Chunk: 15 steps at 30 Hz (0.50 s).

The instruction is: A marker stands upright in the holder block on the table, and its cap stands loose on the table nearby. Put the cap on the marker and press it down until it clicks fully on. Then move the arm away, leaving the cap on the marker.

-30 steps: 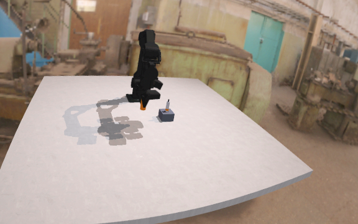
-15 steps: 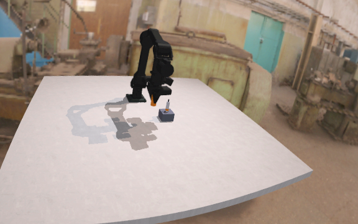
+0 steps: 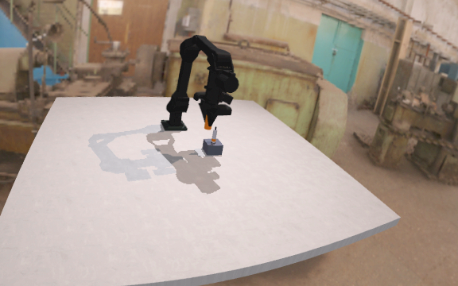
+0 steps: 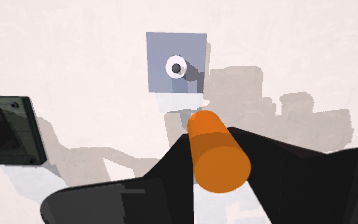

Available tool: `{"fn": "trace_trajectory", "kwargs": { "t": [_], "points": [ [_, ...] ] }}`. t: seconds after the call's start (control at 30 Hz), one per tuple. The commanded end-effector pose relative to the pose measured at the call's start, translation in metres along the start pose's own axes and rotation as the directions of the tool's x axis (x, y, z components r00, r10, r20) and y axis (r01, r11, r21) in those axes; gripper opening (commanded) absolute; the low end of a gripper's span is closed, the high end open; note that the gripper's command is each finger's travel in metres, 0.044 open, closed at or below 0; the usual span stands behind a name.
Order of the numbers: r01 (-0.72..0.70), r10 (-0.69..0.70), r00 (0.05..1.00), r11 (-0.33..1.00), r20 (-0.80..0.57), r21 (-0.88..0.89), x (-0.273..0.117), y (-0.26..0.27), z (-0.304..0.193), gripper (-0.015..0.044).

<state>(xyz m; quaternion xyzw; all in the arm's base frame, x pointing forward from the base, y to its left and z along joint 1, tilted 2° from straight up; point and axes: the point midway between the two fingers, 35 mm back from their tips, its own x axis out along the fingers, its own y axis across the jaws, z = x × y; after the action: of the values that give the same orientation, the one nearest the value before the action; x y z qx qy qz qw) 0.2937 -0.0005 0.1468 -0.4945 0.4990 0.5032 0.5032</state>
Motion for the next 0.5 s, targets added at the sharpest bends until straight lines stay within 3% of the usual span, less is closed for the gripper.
{"fn": "trace_trajectory", "kwargs": {
  "t": [0.0, 0.47],
  "points": [
    [0.004, -0.004, 1.000, 1.000, 0.006, 0.002, -0.006, 0.003, 0.013, 0.0000],
    [0.002, -0.002, 1.000, 1.000, 0.010, 0.000, -0.016, 0.015, 0.045, 0.0000]
  ]
}}
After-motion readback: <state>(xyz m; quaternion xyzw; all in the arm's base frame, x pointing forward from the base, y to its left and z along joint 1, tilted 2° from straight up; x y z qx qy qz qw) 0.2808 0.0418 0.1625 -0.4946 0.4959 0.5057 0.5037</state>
